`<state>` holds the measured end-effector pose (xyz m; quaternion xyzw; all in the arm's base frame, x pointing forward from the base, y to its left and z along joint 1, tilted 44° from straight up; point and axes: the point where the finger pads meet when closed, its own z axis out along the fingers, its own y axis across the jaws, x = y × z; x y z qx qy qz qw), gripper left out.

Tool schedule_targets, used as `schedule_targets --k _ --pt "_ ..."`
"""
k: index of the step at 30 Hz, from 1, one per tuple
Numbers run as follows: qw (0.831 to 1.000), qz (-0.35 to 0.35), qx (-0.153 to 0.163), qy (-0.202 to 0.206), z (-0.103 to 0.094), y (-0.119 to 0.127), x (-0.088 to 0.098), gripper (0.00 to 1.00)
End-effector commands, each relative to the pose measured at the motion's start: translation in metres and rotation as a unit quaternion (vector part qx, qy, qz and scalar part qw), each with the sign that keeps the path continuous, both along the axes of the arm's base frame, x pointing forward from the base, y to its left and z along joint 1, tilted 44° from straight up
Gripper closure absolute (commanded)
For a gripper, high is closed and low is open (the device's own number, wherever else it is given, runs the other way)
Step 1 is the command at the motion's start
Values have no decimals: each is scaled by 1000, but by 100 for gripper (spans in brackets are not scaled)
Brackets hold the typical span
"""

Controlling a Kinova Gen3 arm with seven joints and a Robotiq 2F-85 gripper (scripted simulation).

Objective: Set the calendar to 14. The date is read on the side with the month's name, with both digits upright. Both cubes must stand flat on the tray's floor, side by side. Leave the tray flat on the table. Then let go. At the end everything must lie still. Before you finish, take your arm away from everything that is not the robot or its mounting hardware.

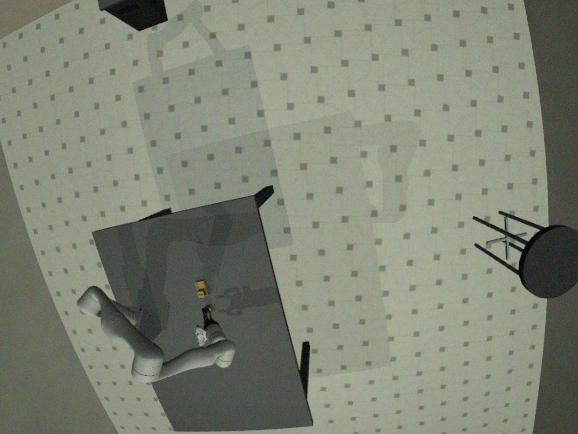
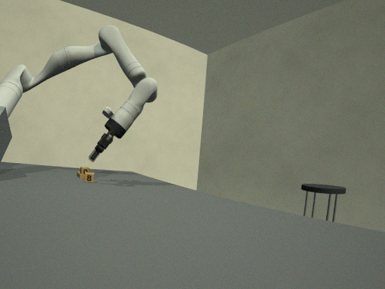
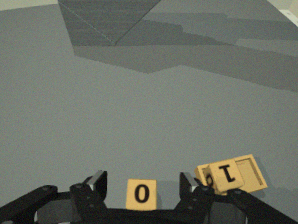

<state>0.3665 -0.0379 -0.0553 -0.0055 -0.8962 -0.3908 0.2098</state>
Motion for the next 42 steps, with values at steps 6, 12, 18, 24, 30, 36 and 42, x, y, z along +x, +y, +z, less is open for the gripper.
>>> schedule_targets --k 6,12,18,24,30,36,42 --pt "1000 -17 -7 -13 6 -7 -2 31" --pt "1000 -20 -9 -16 6 -7 -3 31" --pt "1000 -23 -9 -19 6 -7 -3 31" --pt "999 -32 -9 -28 6 -6 -3 31" --pt "997 -55 -13 -52 5 -6 -3 31" --pt "994 -78 -19 -75 5 -6 -3 31" --pt "991 -97 -25 -94 6 -6 -4 31"
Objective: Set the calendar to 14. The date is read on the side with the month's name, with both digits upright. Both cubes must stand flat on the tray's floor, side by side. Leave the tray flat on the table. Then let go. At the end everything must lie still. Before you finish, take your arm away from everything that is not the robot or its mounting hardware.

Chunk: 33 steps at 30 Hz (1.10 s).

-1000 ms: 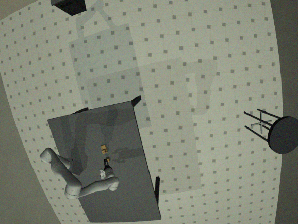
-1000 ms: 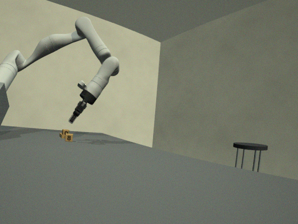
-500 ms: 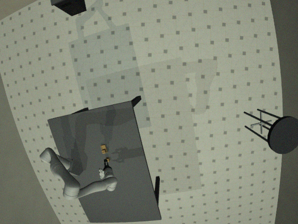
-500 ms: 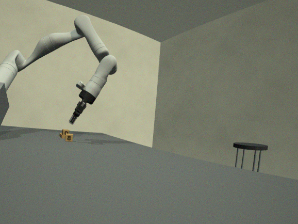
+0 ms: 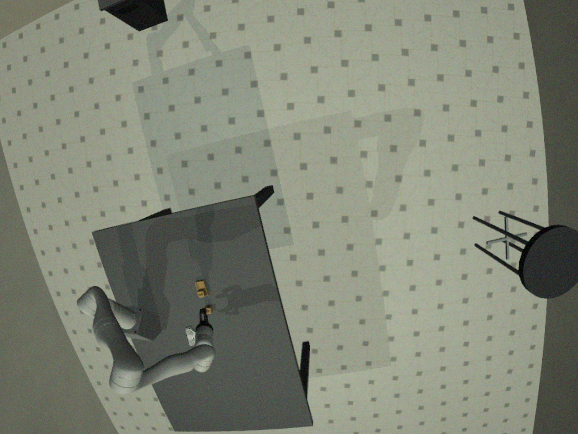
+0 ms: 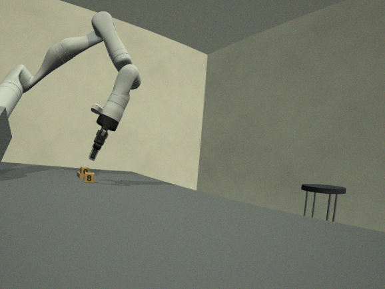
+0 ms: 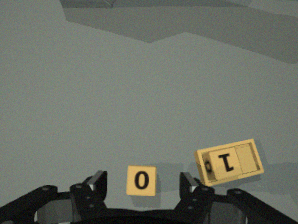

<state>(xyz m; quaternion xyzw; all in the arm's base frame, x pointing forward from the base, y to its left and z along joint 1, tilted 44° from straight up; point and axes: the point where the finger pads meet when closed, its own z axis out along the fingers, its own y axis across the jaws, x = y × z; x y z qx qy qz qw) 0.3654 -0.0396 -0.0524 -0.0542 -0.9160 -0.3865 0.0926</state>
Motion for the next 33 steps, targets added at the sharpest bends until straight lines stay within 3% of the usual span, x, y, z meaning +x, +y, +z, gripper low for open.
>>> schedule_targets --k 1,20,33 --pt "1000 -11 -4 -6 3 -5 -4 31" --pt "999 -27 -9 -21 4 -5 -4 31" --pt "996 -61 -13 -57 2 -3 -4 31"
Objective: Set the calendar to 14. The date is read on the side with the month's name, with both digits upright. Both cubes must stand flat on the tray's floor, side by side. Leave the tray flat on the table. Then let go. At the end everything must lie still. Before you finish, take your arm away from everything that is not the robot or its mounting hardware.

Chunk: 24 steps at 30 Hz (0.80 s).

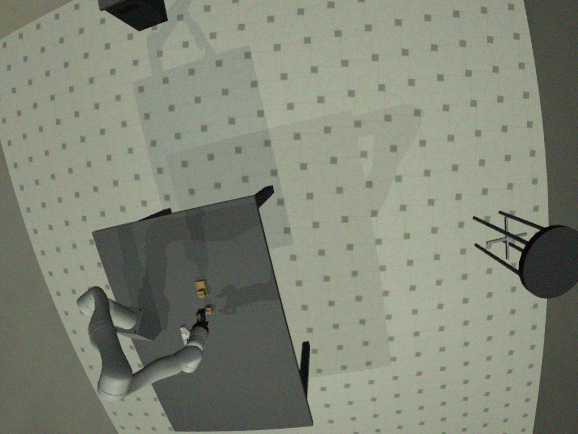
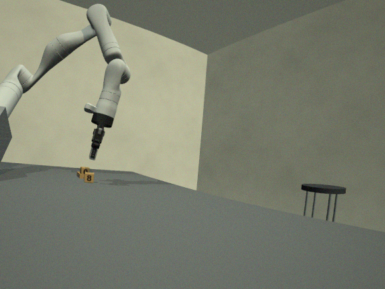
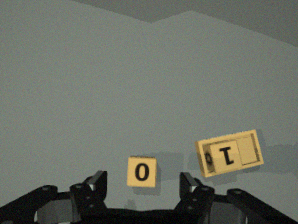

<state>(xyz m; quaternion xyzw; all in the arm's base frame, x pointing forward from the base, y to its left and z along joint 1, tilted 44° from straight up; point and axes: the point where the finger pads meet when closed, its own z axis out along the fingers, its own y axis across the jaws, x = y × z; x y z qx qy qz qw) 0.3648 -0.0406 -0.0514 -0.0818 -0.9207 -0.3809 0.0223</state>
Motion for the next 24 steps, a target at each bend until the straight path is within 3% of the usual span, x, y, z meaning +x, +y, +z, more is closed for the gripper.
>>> schedule_targets --k 1,11,24 --pt "1000 -13 0 -7 1 -2 -4 31" --pt "998 -51 -12 -43 2 -3 -6 31" --pt "996 -62 -18 -54 3 -4 -7 31"
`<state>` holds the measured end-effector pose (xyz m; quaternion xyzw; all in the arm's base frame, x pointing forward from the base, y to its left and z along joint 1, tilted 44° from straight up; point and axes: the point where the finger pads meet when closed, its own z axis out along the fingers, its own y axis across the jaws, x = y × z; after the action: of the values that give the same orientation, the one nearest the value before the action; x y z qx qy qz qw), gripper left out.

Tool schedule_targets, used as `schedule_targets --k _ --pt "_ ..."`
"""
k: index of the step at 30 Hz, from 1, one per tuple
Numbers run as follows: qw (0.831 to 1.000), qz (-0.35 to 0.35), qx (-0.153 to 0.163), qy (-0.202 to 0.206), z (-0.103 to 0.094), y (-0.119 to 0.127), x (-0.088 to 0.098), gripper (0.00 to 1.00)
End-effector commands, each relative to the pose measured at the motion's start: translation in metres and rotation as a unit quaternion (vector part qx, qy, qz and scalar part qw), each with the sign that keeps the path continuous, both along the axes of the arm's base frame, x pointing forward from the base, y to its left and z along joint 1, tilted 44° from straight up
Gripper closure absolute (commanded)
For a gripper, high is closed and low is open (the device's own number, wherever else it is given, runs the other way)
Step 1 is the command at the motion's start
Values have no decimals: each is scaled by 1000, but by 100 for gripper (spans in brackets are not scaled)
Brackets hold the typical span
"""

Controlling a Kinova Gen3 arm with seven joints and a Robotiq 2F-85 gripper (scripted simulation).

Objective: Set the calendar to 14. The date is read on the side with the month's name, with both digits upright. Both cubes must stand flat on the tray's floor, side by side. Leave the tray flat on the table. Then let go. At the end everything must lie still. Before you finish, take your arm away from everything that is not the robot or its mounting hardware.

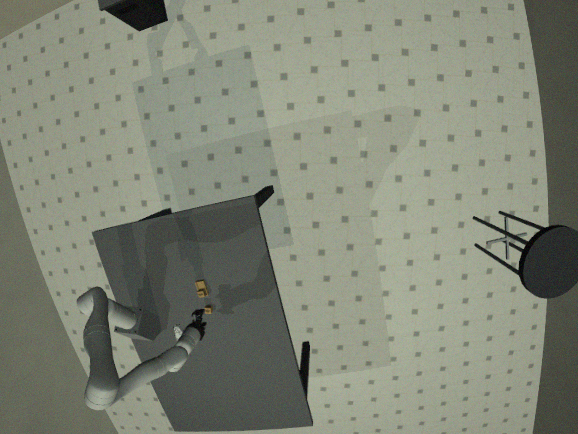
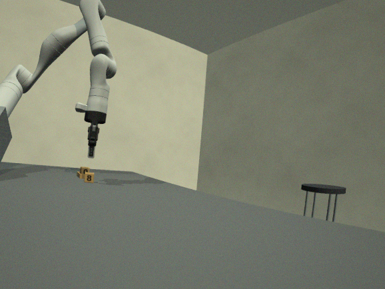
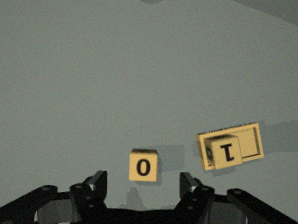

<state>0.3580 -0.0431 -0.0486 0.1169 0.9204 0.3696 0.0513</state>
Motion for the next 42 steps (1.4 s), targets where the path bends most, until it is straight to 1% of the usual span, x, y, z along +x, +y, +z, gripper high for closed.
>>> schedule_targets --k 1,19,23,26,29,33,36,38,40,42 --pt "1000 -2 0 0 0 -2 0 0" --pt "1000 -2 -1 -1 0 -2 0 0" --pt "1000 1 -1 -3 0 -1 0 0" --pt "1000 13 -3 -13 1 -1 -1 0" --pt "999 38 -7 -34 1 0 -2 0" --pt "992 91 -16 -80 3 2 -4 0" --pt "981 144 -26 -128 4 3 -5 0" --pt "969 184 -34 -163 5 3 -6 0" --pt "969 184 -34 -163 5 3 -6 0" --pt "952 225 -42 -202 6 3 -7 0"
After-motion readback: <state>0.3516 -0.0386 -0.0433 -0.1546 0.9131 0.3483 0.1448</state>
